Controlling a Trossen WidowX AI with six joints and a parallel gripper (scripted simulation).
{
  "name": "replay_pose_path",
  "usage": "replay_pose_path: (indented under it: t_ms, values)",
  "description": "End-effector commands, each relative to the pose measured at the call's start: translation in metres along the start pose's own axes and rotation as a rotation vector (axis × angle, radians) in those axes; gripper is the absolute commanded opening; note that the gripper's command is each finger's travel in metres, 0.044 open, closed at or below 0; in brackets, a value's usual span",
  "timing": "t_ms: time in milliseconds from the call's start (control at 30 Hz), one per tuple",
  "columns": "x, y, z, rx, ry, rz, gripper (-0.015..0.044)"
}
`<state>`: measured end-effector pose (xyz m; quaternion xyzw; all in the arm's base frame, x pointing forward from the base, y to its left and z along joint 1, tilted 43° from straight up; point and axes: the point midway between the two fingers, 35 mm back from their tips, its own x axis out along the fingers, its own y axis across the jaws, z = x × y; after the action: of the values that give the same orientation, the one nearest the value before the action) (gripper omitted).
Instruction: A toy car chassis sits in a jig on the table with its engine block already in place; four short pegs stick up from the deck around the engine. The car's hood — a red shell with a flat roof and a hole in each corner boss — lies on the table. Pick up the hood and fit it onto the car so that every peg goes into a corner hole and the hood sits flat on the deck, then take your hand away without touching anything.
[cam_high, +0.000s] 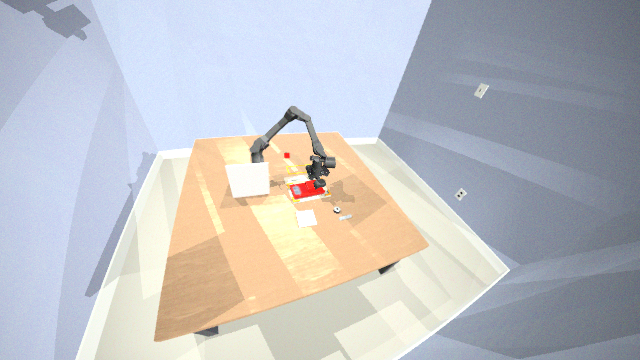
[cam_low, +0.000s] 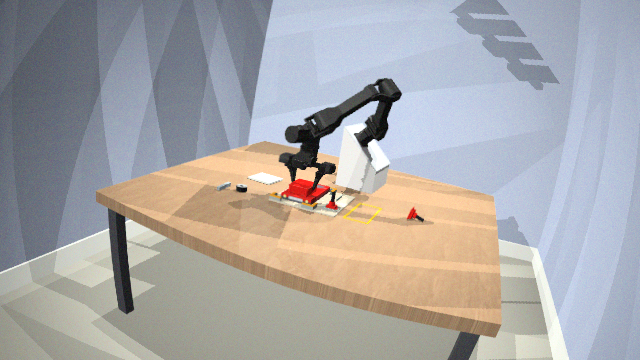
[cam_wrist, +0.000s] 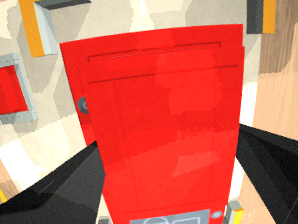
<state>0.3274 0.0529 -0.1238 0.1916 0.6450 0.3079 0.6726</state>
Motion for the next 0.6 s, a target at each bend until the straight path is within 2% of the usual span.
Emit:
replay_pose_path:
  t_ms: [0,167,567]
  values:
    - [0.0023,0.0002,-0.0002,0.003,0.0,0.002,0.0]
    - [0.0001,0.0,-0.0001,0.0,0.0,0.0,0.0]
    - [0.001,0.0001,-0.0002,0.0,0.001,0.0,0.0315]
